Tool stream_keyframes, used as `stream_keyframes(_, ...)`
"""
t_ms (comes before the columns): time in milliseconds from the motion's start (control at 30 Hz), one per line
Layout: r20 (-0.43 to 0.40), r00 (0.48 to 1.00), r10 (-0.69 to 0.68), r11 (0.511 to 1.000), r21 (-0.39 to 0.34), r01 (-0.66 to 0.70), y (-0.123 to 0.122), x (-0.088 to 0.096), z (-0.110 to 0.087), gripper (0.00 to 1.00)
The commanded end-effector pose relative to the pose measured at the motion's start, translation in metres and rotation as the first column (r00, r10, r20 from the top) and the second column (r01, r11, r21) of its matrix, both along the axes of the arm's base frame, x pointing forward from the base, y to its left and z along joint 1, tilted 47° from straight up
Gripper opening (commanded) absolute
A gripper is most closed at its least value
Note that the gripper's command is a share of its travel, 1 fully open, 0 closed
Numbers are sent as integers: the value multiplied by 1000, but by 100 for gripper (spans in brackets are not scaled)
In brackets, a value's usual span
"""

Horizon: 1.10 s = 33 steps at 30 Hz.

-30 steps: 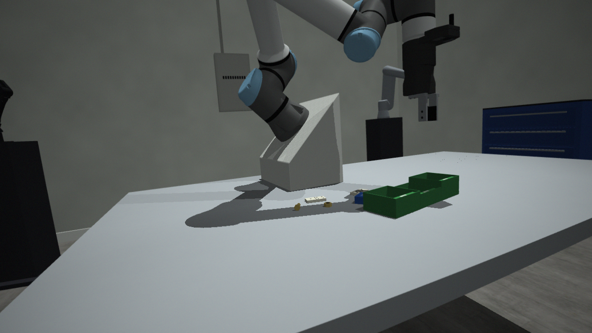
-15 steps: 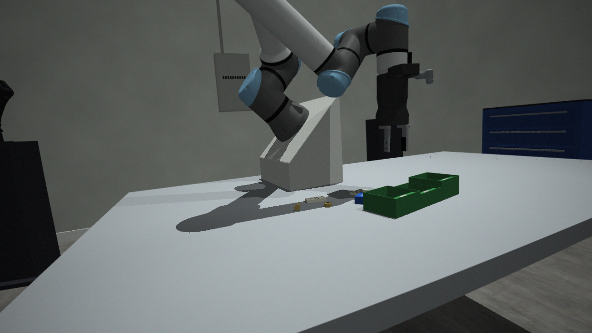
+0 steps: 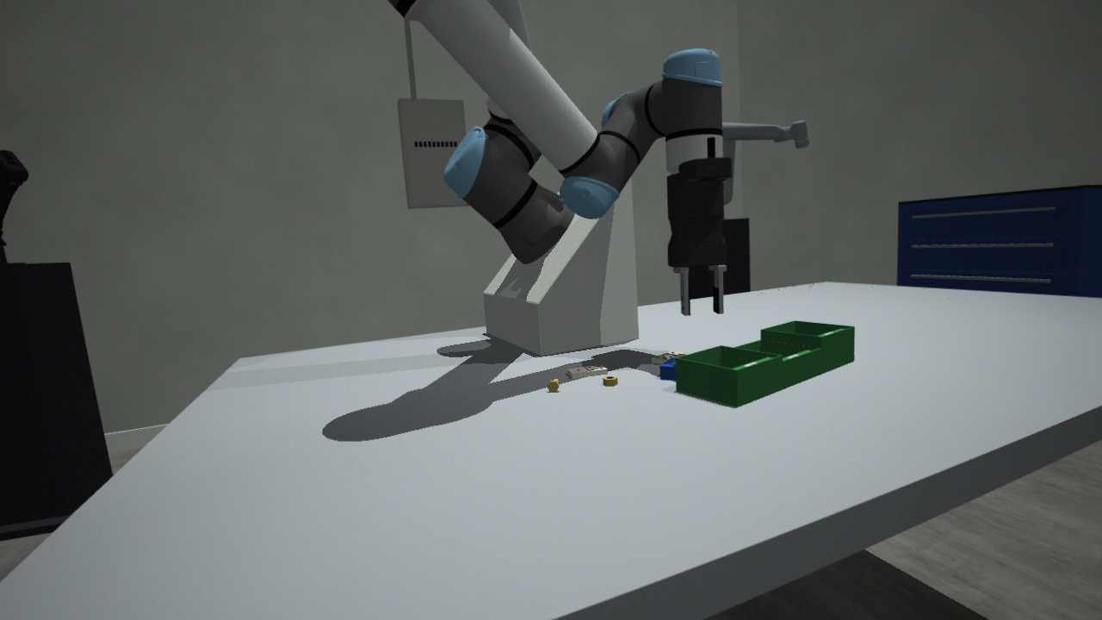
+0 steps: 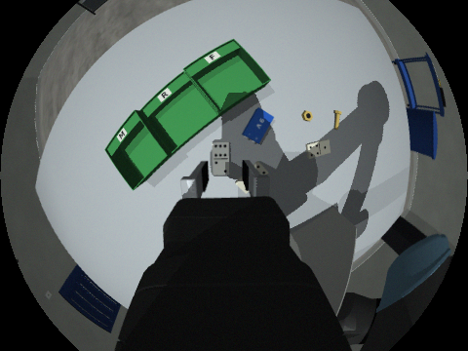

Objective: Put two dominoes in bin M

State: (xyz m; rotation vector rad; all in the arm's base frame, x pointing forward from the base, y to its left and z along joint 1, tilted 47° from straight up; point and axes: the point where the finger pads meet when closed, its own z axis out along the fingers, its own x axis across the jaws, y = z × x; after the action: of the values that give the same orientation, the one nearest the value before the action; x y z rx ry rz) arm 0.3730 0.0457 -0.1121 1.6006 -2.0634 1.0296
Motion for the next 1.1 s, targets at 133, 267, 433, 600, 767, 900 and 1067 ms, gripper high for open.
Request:
stream_keyframes(133,9,1000,7,1000,7,-7,1,3,-3,79)
stream_keyframes(267,9,1000,7,1000,7,-7,2,3,-3,79)
stream_keyframes(433,9,1000,7,1000,7,-7,3,3,-4,79)
stream_keyframes(600,9,1000,7,1000,7,-7,3,3,-5,79)
stream_keyframes(767,9,1000,7,1000,7,-7,4,3,-5,79)
stream_keyframes(900,9,1000,7,1000,7,-7,4,3,-5,79)
stream_keyframes(1067,9,1000,7,1000,7,-7,3,3,-5,79)
